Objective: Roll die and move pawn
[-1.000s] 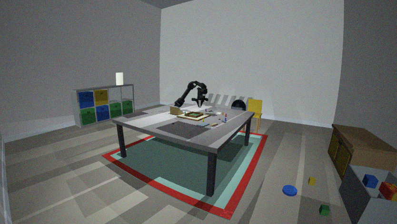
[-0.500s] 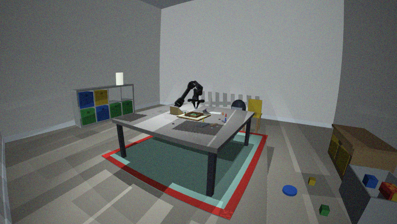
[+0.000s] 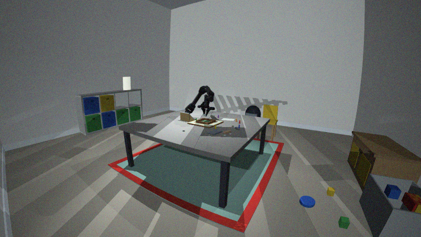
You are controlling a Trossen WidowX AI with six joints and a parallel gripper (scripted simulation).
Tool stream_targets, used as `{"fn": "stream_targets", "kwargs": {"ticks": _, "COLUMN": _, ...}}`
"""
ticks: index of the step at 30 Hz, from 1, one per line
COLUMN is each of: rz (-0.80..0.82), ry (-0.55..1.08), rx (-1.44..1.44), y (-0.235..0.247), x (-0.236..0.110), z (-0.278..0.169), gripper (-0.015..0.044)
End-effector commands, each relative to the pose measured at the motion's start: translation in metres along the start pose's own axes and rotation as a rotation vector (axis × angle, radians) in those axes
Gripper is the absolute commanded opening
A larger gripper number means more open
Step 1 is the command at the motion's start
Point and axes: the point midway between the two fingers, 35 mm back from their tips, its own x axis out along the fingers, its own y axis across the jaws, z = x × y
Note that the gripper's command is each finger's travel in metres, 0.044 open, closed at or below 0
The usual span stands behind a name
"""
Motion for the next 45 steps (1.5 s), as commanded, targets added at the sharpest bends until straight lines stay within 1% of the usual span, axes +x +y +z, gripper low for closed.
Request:
{"fn": "stream_targets", "kwargs": {"ticks": 1, "rz": -0.039, "ry": -0.097, "rx": 0.001, "y": -0.003, "x": 0.005, "z": -0.001, "gripper": 0.0000}}
{"fn": "stream_targets", "kwargs": {"ticks": 6, "rz": -0.070, "ry": -0.258, "rx": 0.003, "y": -0.006, "x": 0.009, "z": 0.000, "gripper": 0.0000}}
{"fn": "stream_targets", "kwargs": {"ticks": 11, "rz": -0.069, "ry": -0.422, "rx": 0.007, "y": -0.007, "x": 0.011, "z": 0.001, "gripper": 0.0000}}
{"fn": "stream_targets", "kwargs": {"ticks": 21, "rz": 0.031, "ry": -0.727, "rx": 0.022, "y": -0.006, "x": 0.010, "z": 0.000, "gripper": 0.0000}}
{"fn": "stream_targets", "kwargs": {"ticks": 24, "rz": 0.042, "ry": -0.746, "rx": 0.023, "y": -0.006, "x": 0.008, "z": -0.001, "gripper": 0.0000}}
{"fn": "stream_targets", "kwargs": {"ticks": 30, "rz": 0.043, "ry": -0.746, "rx": 0.023, "y": 0.003, "x": -0.035, "z": -0.021, "gripper": 0.0000}}
{"fn": "stream_targets", "kwargs": {"ticks": 45, "rz": 0.053, "ry": -0.744, "rx": 0.027, "y": 0.003, "x": -0.035, "z": -0.022, "gripper": 0.0000}}
